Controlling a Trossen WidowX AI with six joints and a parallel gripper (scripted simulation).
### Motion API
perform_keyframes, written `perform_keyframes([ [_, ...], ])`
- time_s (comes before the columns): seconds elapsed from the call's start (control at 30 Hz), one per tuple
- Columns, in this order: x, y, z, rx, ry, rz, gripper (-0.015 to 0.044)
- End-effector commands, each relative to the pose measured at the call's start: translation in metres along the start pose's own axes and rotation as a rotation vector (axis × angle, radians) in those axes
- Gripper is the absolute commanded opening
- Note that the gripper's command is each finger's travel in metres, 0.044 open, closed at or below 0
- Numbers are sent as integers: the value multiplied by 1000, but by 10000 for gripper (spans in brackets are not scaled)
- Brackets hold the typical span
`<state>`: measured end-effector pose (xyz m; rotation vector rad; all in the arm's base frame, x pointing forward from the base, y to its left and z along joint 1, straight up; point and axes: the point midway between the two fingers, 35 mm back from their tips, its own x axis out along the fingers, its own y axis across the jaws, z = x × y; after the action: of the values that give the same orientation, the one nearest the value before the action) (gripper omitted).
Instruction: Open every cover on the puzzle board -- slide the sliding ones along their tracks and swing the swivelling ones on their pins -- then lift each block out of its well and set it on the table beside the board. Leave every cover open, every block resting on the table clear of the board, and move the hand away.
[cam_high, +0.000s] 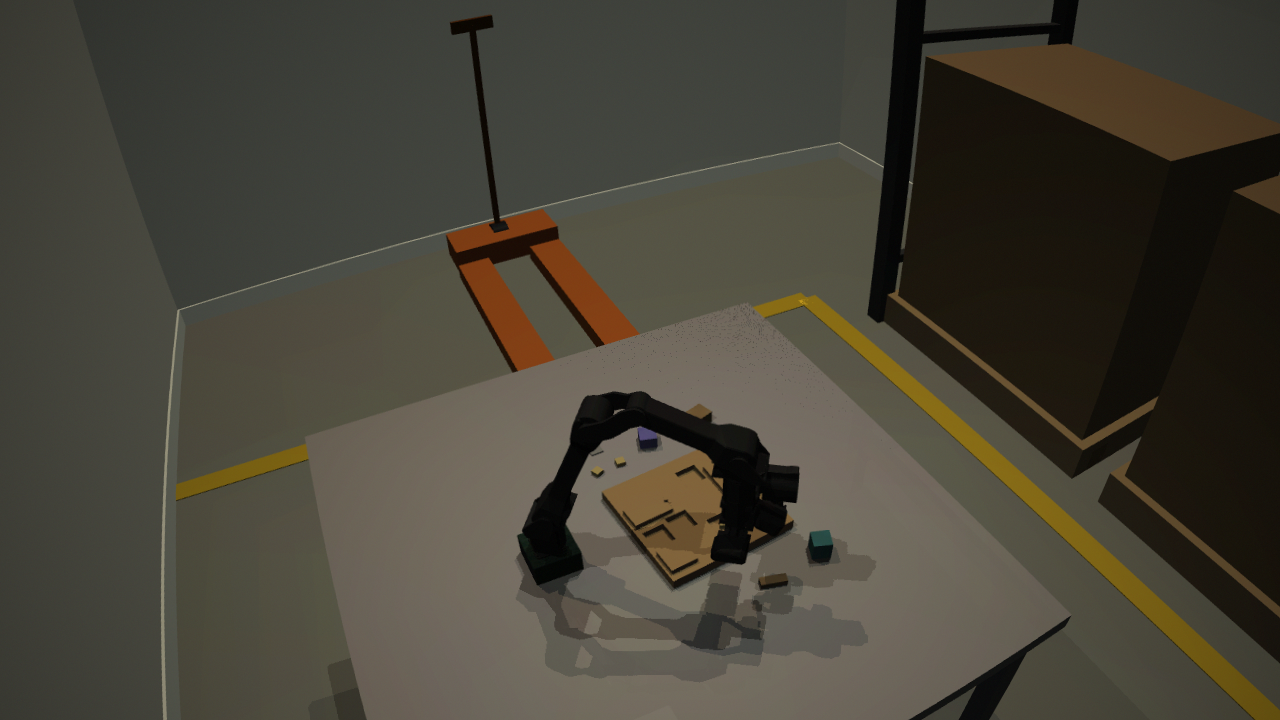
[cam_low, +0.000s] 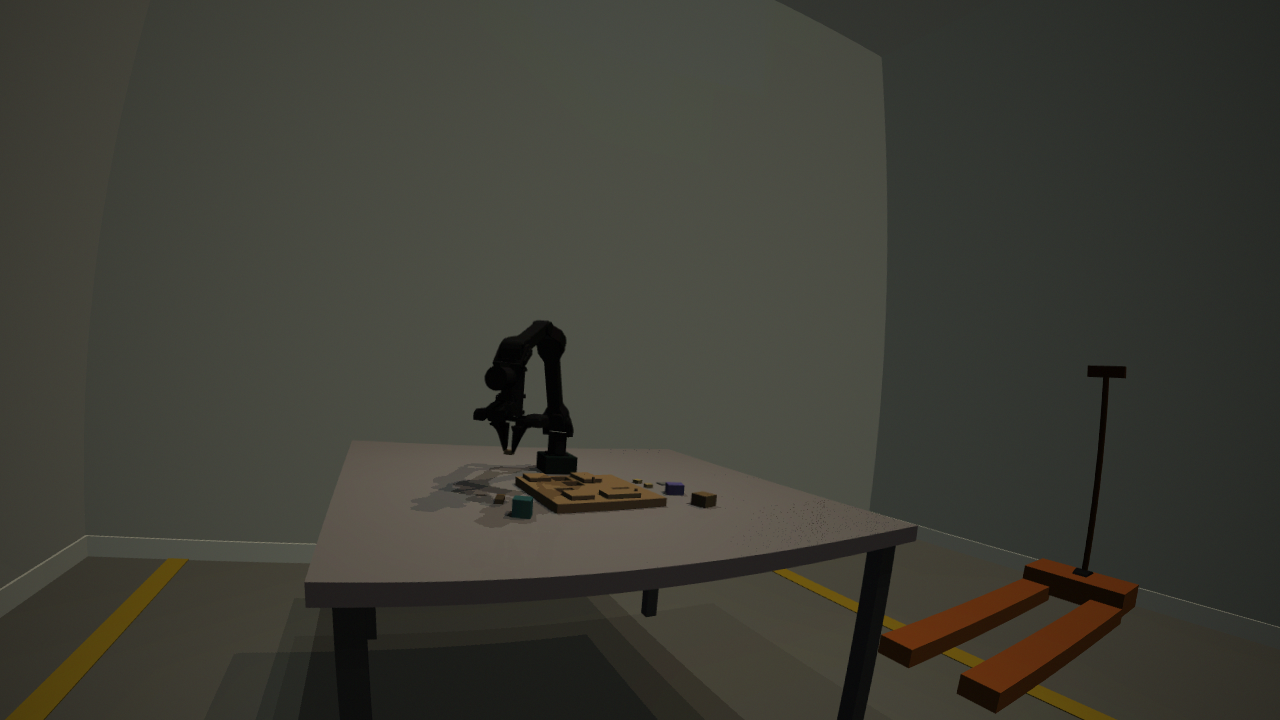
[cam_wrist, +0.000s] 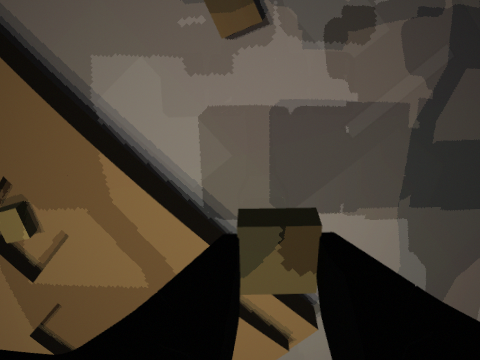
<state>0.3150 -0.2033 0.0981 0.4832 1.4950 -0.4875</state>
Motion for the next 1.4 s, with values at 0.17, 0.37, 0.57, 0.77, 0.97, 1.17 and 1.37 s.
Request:
perform_keyframes([
  [0.17,-2,-24,3,-4,-7,-1,80],
  [0.37,7,-24,5,-4,-7,-1,80],
  [0.57,16,-24,6,-4,-7,-1,80],
  [0.77,26,-24,7,-4,-7,-1,80],
  [0.97,36,-24,7,-4,-7,-1,80],
  [1.17,46,-24,8,-4,-7,-1,80],
  [1.37,56,-24,8,-4,-7,-1,80],
])
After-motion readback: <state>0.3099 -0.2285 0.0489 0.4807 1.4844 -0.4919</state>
